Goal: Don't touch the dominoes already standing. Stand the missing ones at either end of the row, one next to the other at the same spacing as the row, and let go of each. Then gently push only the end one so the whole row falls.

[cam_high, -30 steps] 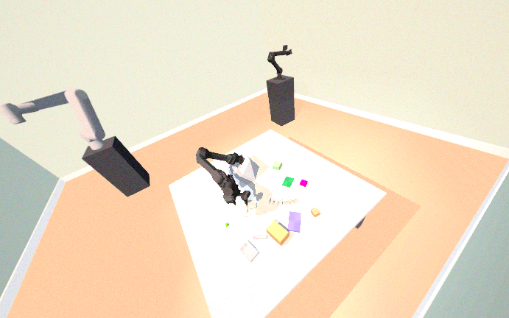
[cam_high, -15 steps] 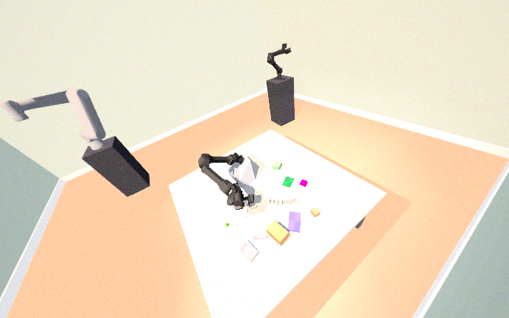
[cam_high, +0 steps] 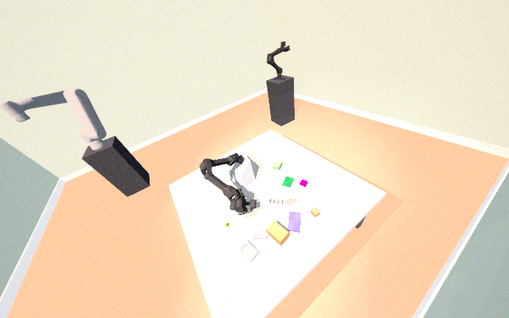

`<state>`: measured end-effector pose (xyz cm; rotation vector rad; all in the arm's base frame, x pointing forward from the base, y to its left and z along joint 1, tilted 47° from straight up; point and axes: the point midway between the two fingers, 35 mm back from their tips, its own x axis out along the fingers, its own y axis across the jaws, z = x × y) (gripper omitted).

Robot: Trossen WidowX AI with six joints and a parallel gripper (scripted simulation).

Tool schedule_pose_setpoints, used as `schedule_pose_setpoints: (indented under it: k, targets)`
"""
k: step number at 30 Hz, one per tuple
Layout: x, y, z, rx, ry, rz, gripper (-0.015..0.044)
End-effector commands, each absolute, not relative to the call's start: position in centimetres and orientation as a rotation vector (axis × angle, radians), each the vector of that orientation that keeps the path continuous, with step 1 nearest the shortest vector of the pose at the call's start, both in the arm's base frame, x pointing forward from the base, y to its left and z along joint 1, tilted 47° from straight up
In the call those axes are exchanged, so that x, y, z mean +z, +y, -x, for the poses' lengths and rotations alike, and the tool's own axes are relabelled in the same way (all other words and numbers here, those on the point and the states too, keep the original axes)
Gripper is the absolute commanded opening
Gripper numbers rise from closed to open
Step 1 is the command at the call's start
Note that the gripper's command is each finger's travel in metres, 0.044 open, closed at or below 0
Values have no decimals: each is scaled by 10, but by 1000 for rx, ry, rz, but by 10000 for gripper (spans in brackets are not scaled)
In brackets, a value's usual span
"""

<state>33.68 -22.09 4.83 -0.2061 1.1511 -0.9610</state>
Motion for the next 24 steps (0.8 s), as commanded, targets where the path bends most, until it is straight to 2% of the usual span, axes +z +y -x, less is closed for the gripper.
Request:
schedule_pose_setpoints:
  k: [1,11,24]
  targets:
    - [43,-226,-337,-958,1155,207,440]
    - [38,-231,-338,-958,1155,207,440]
    - [38,-231,-338,-958,1155,207,107]
